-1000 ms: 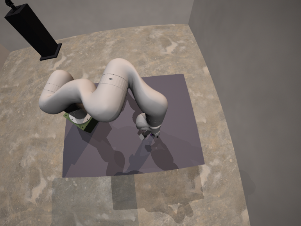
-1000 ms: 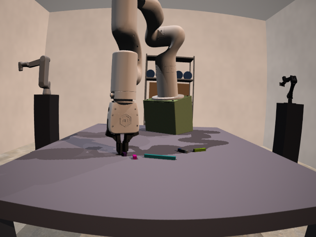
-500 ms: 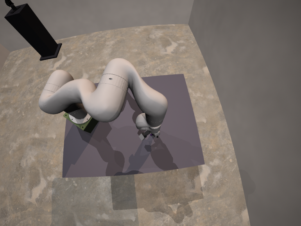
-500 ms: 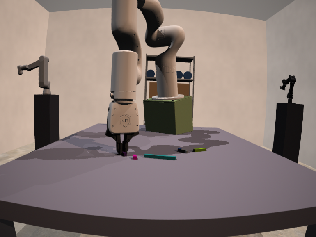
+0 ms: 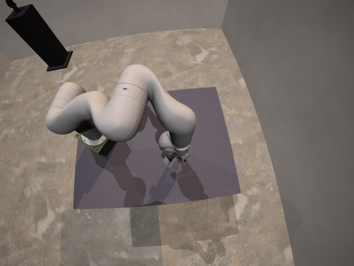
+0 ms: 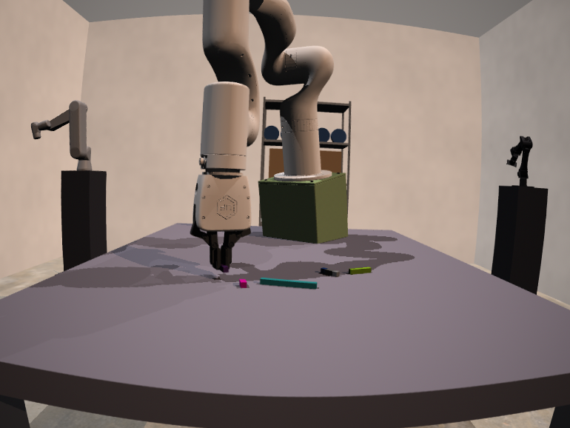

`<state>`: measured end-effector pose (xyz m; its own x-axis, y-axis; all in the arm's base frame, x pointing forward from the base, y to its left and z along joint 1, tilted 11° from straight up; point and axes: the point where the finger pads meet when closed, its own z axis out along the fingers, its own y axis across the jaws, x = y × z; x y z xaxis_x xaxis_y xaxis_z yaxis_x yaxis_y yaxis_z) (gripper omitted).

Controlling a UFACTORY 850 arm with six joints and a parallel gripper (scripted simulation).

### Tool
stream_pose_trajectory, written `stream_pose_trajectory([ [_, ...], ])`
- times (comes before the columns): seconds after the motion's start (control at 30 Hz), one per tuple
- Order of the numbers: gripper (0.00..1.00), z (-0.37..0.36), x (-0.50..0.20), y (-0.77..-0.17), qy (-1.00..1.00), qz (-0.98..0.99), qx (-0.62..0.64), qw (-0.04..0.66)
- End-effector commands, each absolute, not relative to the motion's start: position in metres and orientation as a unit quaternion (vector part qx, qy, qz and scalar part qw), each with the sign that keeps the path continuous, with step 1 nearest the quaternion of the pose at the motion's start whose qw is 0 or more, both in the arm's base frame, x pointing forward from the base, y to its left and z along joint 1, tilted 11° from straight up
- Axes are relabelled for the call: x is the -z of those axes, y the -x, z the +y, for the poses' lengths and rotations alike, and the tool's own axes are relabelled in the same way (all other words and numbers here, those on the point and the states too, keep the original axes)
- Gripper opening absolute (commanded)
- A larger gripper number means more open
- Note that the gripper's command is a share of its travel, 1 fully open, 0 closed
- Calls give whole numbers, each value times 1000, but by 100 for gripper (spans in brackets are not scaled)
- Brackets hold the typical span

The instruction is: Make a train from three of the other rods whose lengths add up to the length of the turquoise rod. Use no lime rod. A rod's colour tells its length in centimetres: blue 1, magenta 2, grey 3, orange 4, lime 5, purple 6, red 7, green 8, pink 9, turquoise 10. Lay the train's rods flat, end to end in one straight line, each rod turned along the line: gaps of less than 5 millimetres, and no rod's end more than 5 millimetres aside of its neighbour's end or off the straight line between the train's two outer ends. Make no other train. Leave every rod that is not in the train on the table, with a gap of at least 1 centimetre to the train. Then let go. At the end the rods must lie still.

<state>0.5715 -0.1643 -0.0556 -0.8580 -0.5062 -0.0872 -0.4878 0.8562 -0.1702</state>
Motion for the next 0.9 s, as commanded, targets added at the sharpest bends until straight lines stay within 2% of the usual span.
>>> stream_pose_trajectory([
  [0.0, 4, -163, 44, -571, 258, 961, 70, 62],
  [0.87, 4, -156, -25, -560, 258, 961, 70, 62],
])
